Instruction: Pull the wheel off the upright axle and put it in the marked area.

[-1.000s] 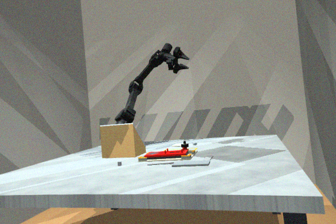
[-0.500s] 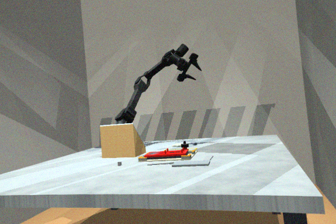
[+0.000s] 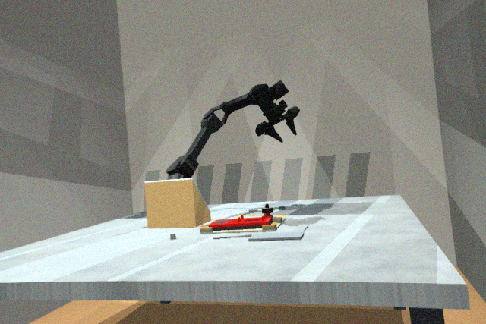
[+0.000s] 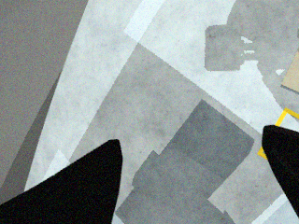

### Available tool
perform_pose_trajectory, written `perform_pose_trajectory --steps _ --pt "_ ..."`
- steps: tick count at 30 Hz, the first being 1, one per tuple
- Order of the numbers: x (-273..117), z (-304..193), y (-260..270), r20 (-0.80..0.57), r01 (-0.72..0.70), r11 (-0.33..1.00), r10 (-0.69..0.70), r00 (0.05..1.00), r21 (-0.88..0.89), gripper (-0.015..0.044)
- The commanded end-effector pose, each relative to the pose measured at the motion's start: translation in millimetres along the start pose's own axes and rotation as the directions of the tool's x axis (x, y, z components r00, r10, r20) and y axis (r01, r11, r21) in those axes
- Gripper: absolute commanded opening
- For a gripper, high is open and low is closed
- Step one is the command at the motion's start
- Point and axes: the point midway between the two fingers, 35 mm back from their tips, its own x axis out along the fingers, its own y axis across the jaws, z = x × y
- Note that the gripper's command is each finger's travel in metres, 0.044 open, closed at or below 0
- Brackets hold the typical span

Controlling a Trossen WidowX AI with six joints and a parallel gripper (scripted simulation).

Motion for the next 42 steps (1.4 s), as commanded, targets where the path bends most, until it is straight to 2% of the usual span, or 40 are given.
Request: perform_pose_trajectory --steps 1,8,16,32,42 --pt "52.0 5.1 -50.0 -0.107 0.091 0.943 -0.132 0.985 -0.320 0.0300" --pt "95.2 3.4 -105.5 -0.213 0.067 0.775 -0.254 0.943 -0.629 0.0300" --pt "129.9 -8.3 -169.0 -0.331 -0.100 0.524 -0.368 0.869 -0.846 0.0300" --pt "132.0 -3.6 -175.4 -0.334 -0.106 0.518 -0.371 0.867 -0.849 0.0300" --pt "191.5 -26.8 -199.2 -0.336 -0.108 0.519 -0.369 0.867 -0.848 0.0300"
